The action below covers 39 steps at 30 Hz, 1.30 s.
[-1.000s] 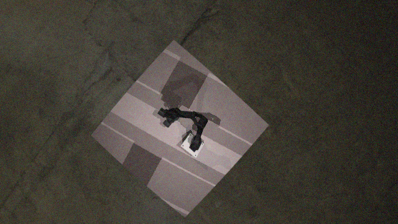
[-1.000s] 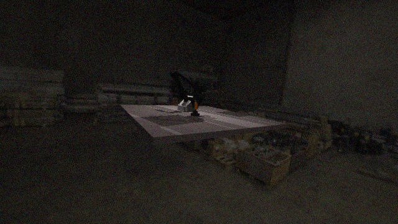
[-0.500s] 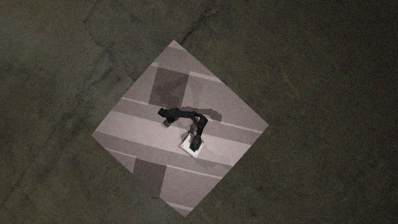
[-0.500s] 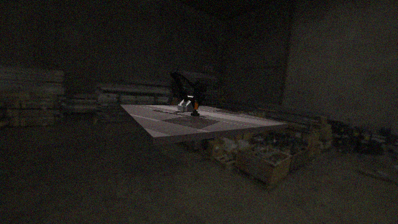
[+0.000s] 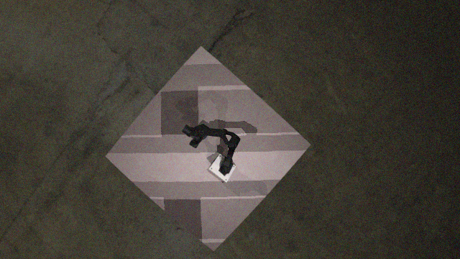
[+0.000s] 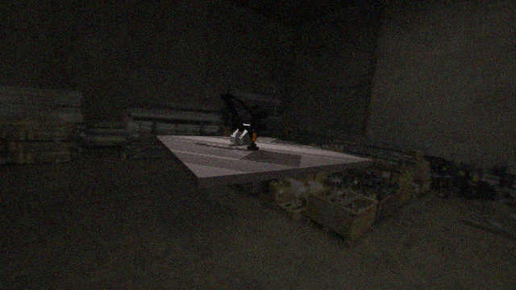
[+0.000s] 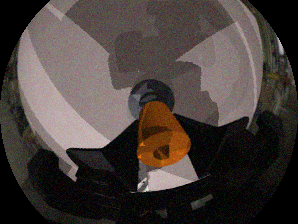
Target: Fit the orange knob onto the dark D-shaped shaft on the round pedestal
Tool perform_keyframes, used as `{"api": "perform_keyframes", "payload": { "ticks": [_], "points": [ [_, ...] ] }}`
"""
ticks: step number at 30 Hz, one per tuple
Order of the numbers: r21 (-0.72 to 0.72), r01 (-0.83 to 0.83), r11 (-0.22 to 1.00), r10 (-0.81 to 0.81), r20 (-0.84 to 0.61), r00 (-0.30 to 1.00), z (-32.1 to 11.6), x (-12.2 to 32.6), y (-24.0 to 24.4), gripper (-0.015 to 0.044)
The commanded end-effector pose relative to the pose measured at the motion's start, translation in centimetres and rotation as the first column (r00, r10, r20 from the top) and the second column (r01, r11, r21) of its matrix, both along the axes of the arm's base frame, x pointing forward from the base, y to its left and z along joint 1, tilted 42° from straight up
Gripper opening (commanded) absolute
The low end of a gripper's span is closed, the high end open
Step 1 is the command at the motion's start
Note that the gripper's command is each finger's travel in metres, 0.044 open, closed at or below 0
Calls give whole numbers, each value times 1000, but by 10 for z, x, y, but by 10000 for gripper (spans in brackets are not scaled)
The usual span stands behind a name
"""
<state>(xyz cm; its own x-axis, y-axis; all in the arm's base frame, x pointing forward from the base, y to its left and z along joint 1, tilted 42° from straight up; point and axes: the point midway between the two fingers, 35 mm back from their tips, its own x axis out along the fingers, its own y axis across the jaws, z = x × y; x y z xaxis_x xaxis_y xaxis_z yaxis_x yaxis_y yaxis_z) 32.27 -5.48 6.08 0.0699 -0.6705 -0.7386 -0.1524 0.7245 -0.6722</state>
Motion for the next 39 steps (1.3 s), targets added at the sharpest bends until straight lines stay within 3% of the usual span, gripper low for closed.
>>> {"api": "perform_keyframes", "payload": {
  "ticks": [1,39],
  "points": [
    [-3,-52,999,52,-39,998,2,2,1,0],
    [-3,-52,999,52,-39,998,-2,2,-2,0]
  ]
}}
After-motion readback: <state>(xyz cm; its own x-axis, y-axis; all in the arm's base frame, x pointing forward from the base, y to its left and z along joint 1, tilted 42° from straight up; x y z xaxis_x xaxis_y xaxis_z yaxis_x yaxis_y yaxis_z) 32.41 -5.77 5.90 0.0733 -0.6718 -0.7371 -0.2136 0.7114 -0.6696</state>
